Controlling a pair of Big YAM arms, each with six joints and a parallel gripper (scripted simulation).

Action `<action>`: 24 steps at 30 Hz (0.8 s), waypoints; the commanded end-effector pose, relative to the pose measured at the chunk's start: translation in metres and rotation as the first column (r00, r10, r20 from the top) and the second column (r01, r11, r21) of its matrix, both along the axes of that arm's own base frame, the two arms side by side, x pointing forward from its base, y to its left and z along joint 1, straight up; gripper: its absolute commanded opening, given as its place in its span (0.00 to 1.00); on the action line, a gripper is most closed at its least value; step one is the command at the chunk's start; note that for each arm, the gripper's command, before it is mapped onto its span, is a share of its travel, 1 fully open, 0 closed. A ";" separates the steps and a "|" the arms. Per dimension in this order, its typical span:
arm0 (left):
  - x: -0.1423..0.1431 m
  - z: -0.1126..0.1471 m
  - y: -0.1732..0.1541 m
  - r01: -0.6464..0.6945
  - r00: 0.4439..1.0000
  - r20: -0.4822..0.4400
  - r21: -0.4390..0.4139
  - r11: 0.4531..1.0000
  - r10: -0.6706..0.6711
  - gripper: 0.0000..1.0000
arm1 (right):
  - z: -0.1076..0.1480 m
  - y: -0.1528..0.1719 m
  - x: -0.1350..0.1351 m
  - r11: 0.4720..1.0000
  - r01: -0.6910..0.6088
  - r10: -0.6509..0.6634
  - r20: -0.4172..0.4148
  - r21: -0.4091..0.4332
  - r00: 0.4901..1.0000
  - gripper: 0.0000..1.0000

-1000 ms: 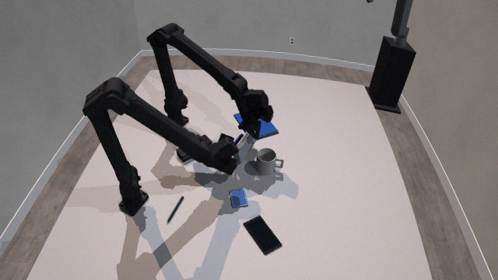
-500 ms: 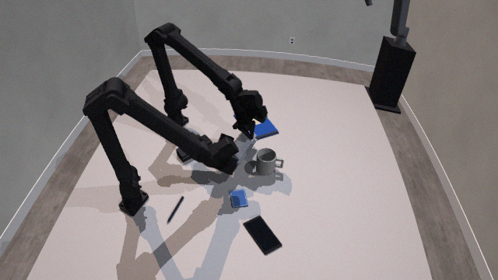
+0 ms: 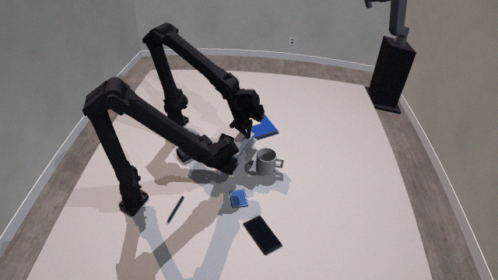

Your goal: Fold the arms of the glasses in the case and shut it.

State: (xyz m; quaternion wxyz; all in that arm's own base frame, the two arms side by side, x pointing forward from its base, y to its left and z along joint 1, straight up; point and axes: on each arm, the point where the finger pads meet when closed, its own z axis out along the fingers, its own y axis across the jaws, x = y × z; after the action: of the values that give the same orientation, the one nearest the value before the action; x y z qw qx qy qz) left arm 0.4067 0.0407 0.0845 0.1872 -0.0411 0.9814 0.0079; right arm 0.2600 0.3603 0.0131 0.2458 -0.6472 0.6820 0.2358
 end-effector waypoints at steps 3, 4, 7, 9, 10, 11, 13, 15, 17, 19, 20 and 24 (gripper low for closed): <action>-0.029 -0.051 0.000 0.004 0.993 -0.120 -0.006 1.000 -0.004 0.00 | 0.020 0.008 0.015 0.999 0.016 -0.017 0.036 0.034 0.999 0.57; -0.029 -0.051 0.001 0.003 0.993 -0.120 -0.005 1.000 -0.004 0.00 | 0.020 0.008 0.015 0.999 0.013 -0.014 0.036 0.036 0.999 0.57; -0.031 -0.052 0.001 0.003 0.992 -0.123 -0.005 1.000 -0.003 0.00 | 0.019 0.009 0.012 0.999 0.001 -0.002 0.037 0.035 0.999 0.57; -0.031 -0.052 0.001 0.002 0.993 -0.122 -0.005 1.000 -0.003 0.00 | 0.019 0.009 0.012 0.999 0.001 -0.002 0.037 0.035 0.999 0.57; -0.031 -0.052 0.001 0.002 0.993 -0.122 -0.005 1.000 -0.003 0.00 | 0.019 0.009 0.012 0.999 0.001 -0.002 0.037 0.035 0.999 0.57; -0.031 -0.052 0.001 0.002 0.993 -0.122 -0.005 1.000 -0.003 0.00 | 0.019 0.009 0.012 0.999 0.001 -0.002 0.037 0.035 0.999 0.57; -0.030 -0.052 0.001 0.002 0.993 -0.120 -0.005 1.000 -0.003 0.00 | 0.019 0.009 0.012 0.999 0.001 -0.002 0.037 0.035 0.999 0.57; -0.030 -0.052 0.001 0.002 0.993 -0.120 -0.005 1.000 -0.003 0.00 | 0.019 0.009 0.012 0.999 0.001 -0.002 0.037 0.035 0.999 0.57; -0.029 -0.052 0.001 0.002 0.993 -0.118 -0.004 1.000 -0.003 0.00 | 0.019 0.009 0.012 0.999 0.001 -0.002 0.037 0.035 0.999 0.57; -0.029 -0.051 0.001 0.002 0.993 -0.116 -0.004 1.000 -0.002 0.00 | 0.019 0.009 0.012 0.999 0.001 -0.002 0.037 0.035 0.999 0.57; -0.029 -0.051 0.001 0.002 0.993 -0.117 -0.004 1.000 -0.002 0.00 | 0.019 0.009 0.012 0.999 0.001 -0.002 0.037 0.035 0.999 0.57; -0.028 -0.051 0.002 0.002 0.993 -0.115 -0.003 1.000 -0.002 0.00 | 0.019 0.009 0.012 0.999 0.001 -0.002 0.037 0.035 0.999 0.57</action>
State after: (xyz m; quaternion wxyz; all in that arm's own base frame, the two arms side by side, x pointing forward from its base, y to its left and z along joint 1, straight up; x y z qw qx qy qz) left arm 0.4016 0.0398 0.0827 0.1855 -0.0408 0.9818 0.0070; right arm 0.2615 0.3602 0.0133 0.2454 -0.6418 0.6872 0.2359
